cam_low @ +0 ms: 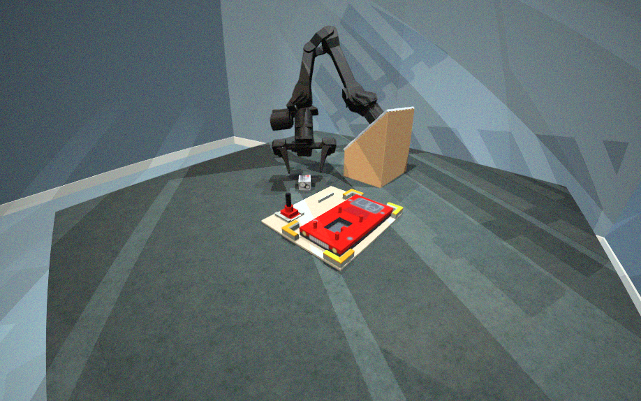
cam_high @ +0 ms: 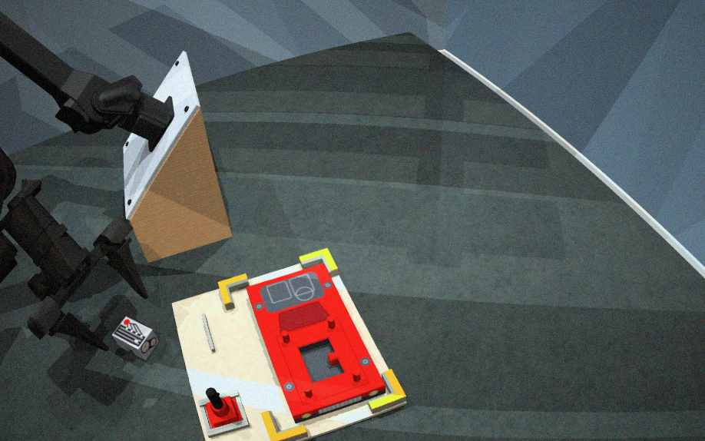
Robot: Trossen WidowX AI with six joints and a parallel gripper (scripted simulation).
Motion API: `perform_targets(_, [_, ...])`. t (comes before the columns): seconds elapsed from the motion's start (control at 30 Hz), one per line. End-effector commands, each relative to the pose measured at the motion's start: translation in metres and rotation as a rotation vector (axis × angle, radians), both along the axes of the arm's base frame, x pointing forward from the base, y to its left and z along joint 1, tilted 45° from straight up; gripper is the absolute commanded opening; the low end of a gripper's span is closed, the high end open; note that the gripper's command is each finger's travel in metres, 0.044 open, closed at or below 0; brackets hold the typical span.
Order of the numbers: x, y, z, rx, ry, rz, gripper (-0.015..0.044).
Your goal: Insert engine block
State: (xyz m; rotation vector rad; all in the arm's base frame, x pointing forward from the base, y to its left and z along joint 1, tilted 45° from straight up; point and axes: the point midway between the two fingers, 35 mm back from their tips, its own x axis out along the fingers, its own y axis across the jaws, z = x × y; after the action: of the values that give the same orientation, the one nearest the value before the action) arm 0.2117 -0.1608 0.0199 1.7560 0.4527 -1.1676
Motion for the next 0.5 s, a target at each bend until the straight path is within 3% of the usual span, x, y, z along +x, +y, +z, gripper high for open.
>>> perform_targets(0.0, [0.001, 0.001, -0.003, -0.003, 0.032, -0.021, 0.0440])
perform_targets(0.47, [0.005, 0.016, -0.014, -0.169, 0.297, -0.205, 0.0440])
